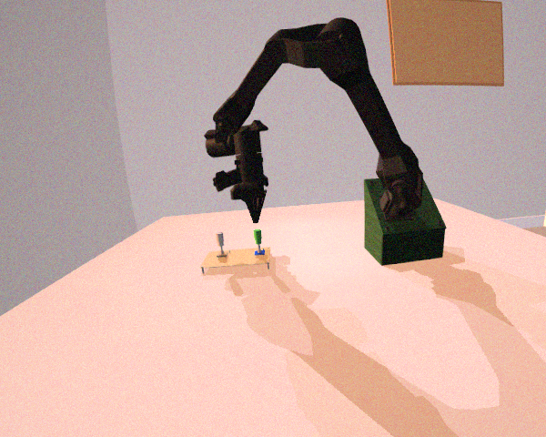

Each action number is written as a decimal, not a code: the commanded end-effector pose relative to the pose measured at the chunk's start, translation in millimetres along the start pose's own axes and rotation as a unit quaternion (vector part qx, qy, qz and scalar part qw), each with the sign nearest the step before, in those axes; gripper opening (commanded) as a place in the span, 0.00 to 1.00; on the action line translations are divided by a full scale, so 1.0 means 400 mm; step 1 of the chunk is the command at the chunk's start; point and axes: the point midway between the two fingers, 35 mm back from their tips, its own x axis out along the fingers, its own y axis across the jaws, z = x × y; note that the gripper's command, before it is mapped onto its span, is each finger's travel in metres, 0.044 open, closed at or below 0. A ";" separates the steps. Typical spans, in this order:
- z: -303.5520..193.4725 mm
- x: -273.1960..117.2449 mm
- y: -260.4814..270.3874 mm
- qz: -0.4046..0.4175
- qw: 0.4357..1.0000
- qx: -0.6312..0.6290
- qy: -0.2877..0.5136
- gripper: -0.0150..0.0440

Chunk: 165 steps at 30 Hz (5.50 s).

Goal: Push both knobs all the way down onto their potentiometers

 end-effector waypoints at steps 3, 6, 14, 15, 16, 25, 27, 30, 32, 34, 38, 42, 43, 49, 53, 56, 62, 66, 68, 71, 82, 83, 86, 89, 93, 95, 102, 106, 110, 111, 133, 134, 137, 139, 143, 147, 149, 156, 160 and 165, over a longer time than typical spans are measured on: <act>-0.002 0.027 0.001 0.002 1.000 0.003 0.000 0.25; -0.002 0.033 0.001 0.003 1.000 0.003 0.000 0.25; -0.002 0.030 0.001 0.003 1.000 0.003 0.000 0.25; -0.002 0.031 0.001 0.003 1.000 0.003 0.000 0.25; -0.002 0.031 0.001 0.003 1.000 0.003 0.000 0.25; -0.002 0.037 0.001 0.003 1.000 0.003 0.000 0.25; -0.002 0.039 0.001 0.003 1.000 0.003 0.000 0.25; -0.002 0.041 0.001 0.003 1.000 0.003 0.000 0.25; -0.002 0.042 0.001 0.003 1.000 0.003 0.000 0.25; -0.002 0.043 0.001 0.003 1.000 0.003 0.000 0.25; -0.002 0.046 0.001 0.003 1.000 0.003 0.000 0.25; -0.002 0.043 0.001 0.003 1.000 0.003 0.000 0.25; -0.002 0.043 0.001 0.003 1.000 0.003 0.000 0.25; -0.002 0.043 0.001 0.003 1.000 0.003 0.000 0.25; -0.002 0.043 0.001 0.003 1.000 0.003 0.000 0.25; -0.002 0.047 0.001 0.003 1.000 0.003 0.000 0.25; -0.003 0.056 0.001 0.003 1.000 0.003 0.000 0.25; -0.003 0.056 0.001 0.003 1.000 0.003 0.000 0.25; -0.003 0.056 0.001 0.003 1.000 0.003 0.000 0.25; -0.003 0.059 0.001 0.003 1.000 0.003 0.000 0.25; -0.003 0.068 0.001 0.003 1.000 0.003 0.000 0.25; -0.003 0.068 0.001 0.003 1.000 0.003 0.000 0.25; -0.003 0.072 0.001 0.003 1.000 0.003 0.000 0.25; -0.003 0.078 0.002 0.003 1.000 0.003 0.000 0.25; -0.003 0.080 0.002 0.003 1.000 0.003 0.000 0.25; -0.003 0.080 0.002 0.003 1.000 0.003 0.000 0.25; -0.003 0.086 0.002 0.003 1.000 0.003 0.000 0.25; -0.003 0.093 0.002 0.003 1.000 0.003 0.000 0.25; -0.003 0.093 0.002 0.003 1.000 0.003 0.000 0.25; -0.003 0.093 0.002 0.003 1.000 0.003 0.000 0.25; -0.003 0.112 0.002 0.003 1.000 0.003 0.000 0.25; -0.003 0.114 0.002 0.003 1.000 0.003 0.000 0.25; -0.003 0.114 0.002 0.003 1.000 0.003 0.000 0.25; -0.003 0.114 0.002 0.003 1.000 0.003 0.000 0.25; -0.003 0.114 0.002 0.003 1.000 0.003 0.000 0.25; -0.003 0.119 0.002 0.003 1.000 0.003 0.000 0.25; -0.003 0.120 0.002 0.003 1.000 0.003 0.000 0.25; -0.003 0.120 0.002 0.003 1.000 0.003 0.000 0.25; -0.003 0.122 0.002 0.003 1.000 0.003 0.000 0.25; -0.003 0.122 0.002 0.003 1.000 0.003 0.000 0.25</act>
